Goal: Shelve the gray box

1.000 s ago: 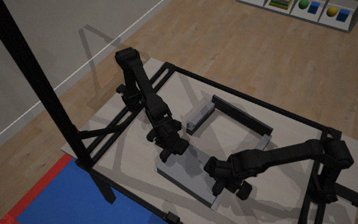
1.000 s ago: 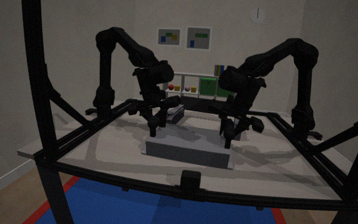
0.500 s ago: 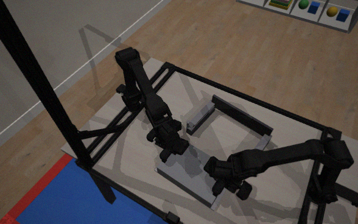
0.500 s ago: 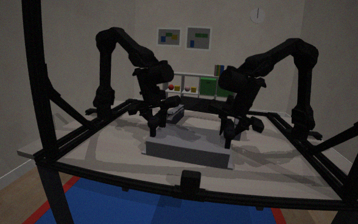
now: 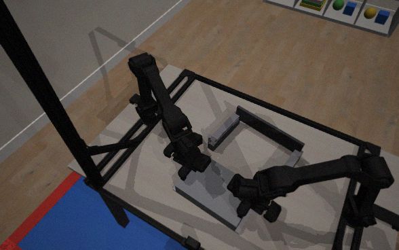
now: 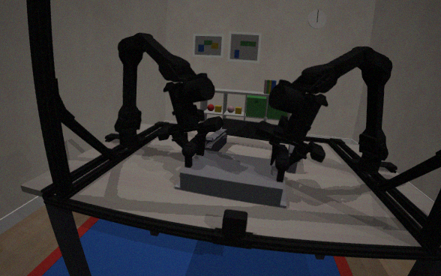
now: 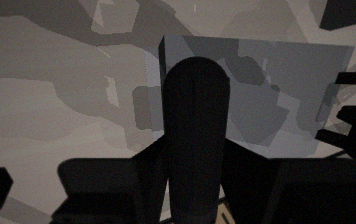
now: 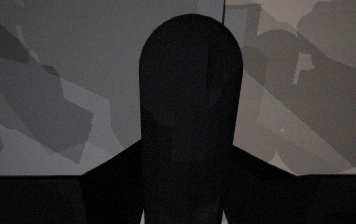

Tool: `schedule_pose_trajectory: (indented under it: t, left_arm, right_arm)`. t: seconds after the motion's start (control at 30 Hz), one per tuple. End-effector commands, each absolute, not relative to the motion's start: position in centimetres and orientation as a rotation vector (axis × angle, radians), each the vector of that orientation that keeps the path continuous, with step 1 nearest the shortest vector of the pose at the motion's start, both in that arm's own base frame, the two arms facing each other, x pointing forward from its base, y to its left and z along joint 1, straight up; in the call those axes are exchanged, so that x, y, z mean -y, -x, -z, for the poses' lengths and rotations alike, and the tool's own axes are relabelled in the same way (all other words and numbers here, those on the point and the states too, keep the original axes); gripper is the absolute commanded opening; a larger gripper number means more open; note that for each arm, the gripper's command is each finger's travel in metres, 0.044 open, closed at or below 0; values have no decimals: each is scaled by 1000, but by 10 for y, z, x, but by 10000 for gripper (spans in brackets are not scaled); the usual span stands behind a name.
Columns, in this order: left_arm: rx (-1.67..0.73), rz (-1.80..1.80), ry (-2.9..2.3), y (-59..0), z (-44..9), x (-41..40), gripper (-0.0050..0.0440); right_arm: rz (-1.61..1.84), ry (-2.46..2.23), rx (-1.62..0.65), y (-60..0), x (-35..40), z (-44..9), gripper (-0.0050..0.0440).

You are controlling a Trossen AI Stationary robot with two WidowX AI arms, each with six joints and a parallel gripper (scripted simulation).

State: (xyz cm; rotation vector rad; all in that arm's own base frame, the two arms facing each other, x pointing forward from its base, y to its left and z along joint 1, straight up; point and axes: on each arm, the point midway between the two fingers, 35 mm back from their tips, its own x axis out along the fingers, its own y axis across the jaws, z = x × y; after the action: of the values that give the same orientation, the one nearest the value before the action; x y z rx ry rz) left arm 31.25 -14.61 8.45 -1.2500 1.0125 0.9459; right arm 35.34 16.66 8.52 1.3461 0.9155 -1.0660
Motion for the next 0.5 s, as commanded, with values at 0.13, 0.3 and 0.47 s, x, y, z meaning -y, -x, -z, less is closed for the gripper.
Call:
schedule_pose_trajectory:
  t: [0.13, 0.3, 0.47]
  left_arm:
    - [-1010, -936, 1258, -316, -98, 149, 0]
    - [-1010, -936, 1258, -317, -104, 149, 0]
    - [-1010, -936, 1258, -317, -107, 149, 0]
  right_arm:
    - [1061, -1356, -917, -356, -169, -98, 0]
    - [1061, -1356, -917, -357, -170, -104, 0]
    - [1061, -1356, -917, -357, -170, -107, 0]
